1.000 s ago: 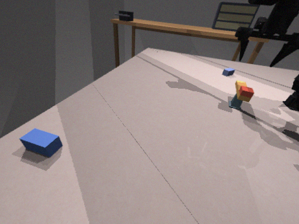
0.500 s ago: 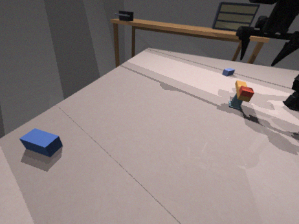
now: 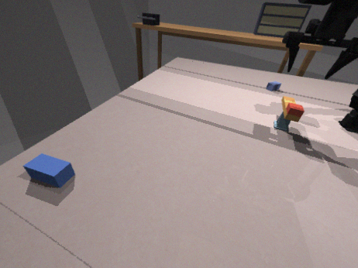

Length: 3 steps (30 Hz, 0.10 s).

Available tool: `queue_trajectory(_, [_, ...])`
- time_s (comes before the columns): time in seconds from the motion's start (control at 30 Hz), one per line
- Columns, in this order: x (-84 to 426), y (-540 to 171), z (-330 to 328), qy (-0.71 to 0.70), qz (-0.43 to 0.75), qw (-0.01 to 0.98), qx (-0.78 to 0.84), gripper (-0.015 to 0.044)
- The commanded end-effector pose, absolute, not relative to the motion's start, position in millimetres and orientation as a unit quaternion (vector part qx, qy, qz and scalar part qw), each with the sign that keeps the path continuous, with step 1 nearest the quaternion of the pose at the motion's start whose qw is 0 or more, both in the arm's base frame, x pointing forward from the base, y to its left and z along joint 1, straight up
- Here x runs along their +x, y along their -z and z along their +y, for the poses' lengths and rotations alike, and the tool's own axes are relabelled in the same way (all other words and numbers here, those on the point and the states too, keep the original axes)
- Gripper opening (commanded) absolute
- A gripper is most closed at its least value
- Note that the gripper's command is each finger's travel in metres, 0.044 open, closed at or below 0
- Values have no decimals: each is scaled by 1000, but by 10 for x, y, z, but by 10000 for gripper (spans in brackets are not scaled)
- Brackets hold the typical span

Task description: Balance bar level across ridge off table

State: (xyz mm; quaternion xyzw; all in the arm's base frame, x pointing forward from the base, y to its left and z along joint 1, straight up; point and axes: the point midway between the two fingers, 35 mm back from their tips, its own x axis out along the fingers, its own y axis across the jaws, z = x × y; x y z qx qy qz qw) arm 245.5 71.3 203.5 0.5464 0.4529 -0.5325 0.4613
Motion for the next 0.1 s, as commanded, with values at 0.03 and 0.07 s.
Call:
queue_trajectory(0.03, [2453, -2035, 712, 533, 453, 461, 546, 440])
queue_trajectory(0.07, [2453, -2035, 712, 533, 453, 461, 546, 440])
